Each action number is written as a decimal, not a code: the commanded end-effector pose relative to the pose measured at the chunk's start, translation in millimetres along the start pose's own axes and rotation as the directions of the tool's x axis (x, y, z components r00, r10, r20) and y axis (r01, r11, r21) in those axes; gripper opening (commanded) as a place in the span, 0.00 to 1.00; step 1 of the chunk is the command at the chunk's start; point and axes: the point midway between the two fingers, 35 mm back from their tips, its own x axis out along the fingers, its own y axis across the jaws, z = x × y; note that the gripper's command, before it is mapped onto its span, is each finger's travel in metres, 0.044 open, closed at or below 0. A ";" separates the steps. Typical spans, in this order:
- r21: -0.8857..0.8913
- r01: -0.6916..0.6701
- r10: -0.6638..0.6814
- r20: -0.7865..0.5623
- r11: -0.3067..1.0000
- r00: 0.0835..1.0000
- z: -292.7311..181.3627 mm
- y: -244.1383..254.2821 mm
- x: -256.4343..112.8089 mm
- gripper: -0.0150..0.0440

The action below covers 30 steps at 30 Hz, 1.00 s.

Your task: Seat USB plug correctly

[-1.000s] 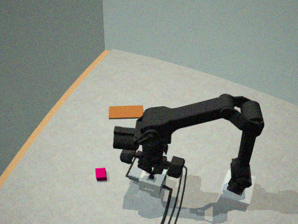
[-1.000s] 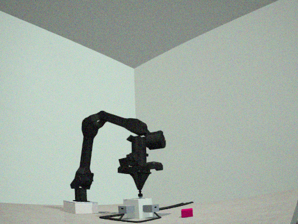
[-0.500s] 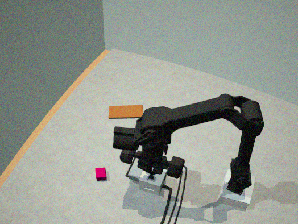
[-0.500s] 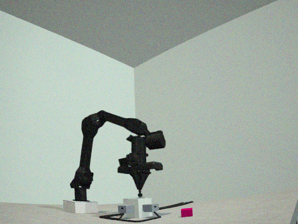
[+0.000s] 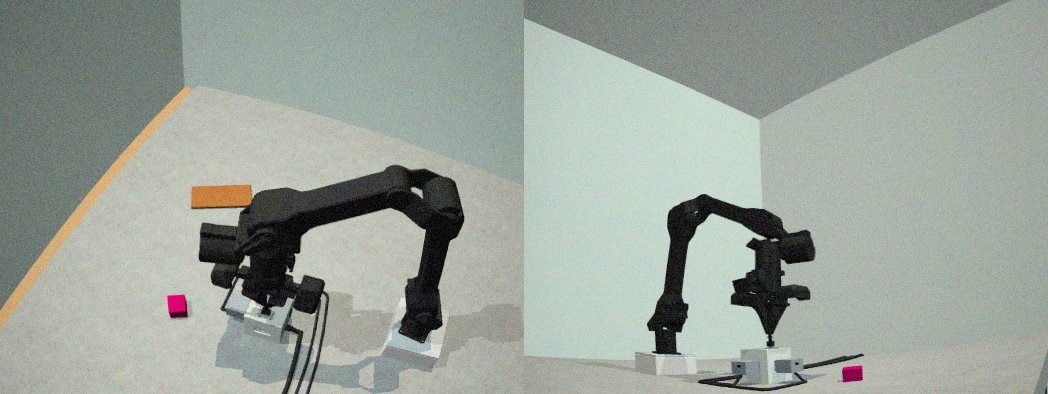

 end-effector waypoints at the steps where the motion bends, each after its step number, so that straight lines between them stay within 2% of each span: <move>1: 0.002 0.000 0.000 0.004 1.000 1.000 0.4 -0.1 1.4 0.25; 30: 0.002 0.000 0.000 0.004 1.000 1.000 0.2 -0.1 4.9 0.25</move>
